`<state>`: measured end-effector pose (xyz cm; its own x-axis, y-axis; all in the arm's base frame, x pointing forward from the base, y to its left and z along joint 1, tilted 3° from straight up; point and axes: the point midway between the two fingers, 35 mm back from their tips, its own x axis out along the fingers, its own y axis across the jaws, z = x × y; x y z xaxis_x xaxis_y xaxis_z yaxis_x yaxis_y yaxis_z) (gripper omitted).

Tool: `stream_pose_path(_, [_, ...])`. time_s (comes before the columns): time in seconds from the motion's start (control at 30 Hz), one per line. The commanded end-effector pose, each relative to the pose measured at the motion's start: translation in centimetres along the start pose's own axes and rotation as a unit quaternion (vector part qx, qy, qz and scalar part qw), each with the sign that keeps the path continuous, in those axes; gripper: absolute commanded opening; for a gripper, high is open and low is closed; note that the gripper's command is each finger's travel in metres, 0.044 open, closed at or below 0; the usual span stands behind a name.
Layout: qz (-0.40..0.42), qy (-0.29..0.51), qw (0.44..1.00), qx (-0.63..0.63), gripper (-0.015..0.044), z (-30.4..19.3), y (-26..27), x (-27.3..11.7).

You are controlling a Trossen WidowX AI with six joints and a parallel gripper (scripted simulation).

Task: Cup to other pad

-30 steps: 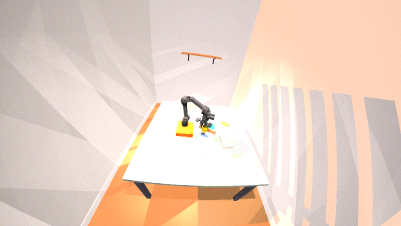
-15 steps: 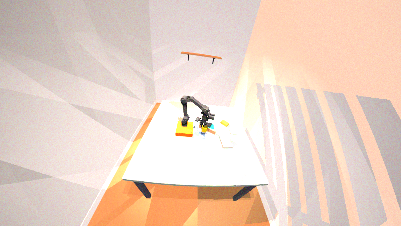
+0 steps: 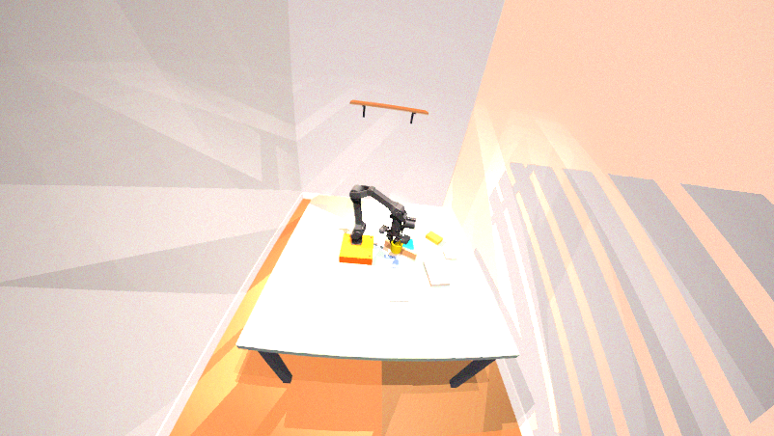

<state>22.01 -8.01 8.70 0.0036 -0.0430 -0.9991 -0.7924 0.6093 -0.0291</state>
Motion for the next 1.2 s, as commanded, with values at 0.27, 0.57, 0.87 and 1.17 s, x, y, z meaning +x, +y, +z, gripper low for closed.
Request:
stream_pose_path(0.27, [-0.002,0.001,1.000,0.002,0.0000,2.2,-0.1,-0.1])
stream_pose_path(0.57, [-0.003,0.000,1.000,0.002,0.0000,3.9,-0.1,-0.1])
stream_pose_path(0.87, [-0.003,-0.001,1.000,0.002,0.0000,5.7,0.0,-0.2])
stream_pose_path(1.17, [-0.003,-0.002,1.000,0.002,0.0000,7.7,0.0,-0.3])
